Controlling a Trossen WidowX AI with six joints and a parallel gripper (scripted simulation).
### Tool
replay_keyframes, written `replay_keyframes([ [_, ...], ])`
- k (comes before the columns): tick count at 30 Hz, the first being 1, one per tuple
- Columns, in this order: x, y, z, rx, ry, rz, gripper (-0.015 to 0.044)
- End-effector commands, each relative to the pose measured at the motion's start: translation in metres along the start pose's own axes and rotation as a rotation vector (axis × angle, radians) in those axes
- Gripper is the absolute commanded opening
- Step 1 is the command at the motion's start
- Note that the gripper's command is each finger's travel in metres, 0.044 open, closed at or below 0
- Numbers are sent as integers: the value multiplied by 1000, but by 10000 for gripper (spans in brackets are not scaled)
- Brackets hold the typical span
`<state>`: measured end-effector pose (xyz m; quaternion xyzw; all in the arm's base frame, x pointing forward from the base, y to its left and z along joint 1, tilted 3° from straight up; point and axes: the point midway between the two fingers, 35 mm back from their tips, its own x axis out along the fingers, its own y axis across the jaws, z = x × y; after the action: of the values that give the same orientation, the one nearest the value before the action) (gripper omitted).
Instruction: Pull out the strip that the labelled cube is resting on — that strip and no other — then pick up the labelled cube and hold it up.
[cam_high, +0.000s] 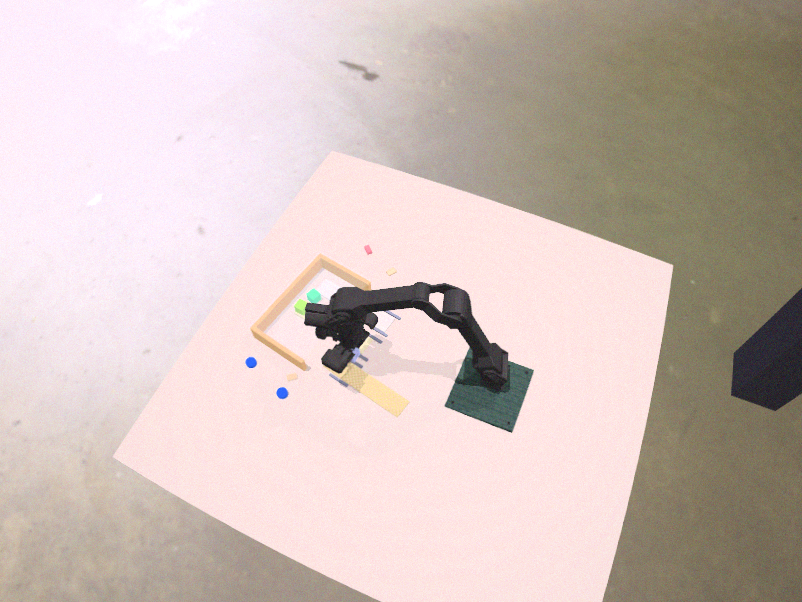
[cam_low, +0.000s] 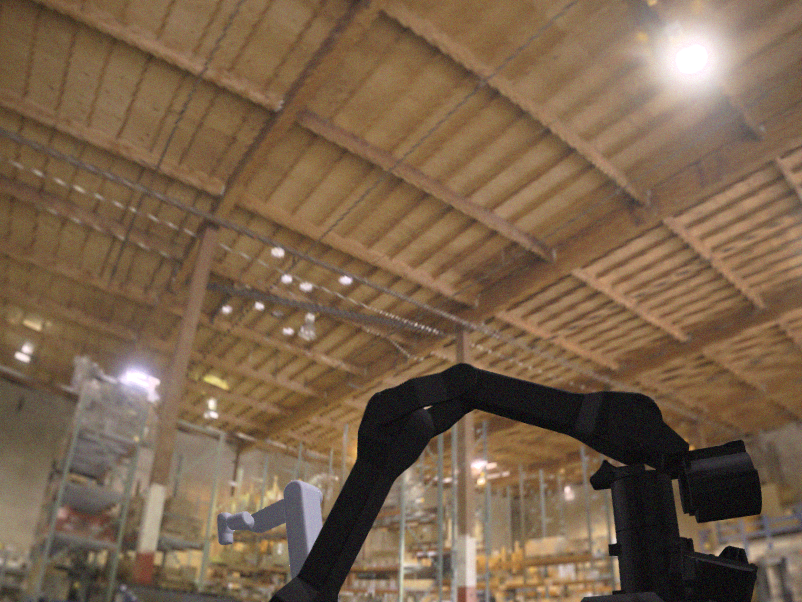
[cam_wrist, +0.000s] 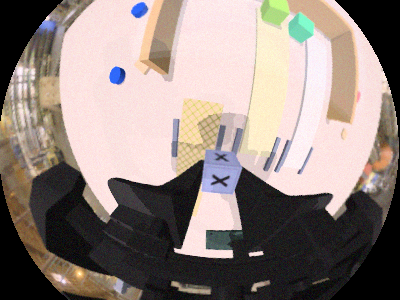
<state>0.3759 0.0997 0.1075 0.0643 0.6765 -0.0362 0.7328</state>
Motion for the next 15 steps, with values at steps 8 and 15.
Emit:
replay_keyframes([
  [8, -2, -11, -29, -16, 7, 3, 0],
  [15, -2, -22, -52, -12, 10, 1, 0],
])
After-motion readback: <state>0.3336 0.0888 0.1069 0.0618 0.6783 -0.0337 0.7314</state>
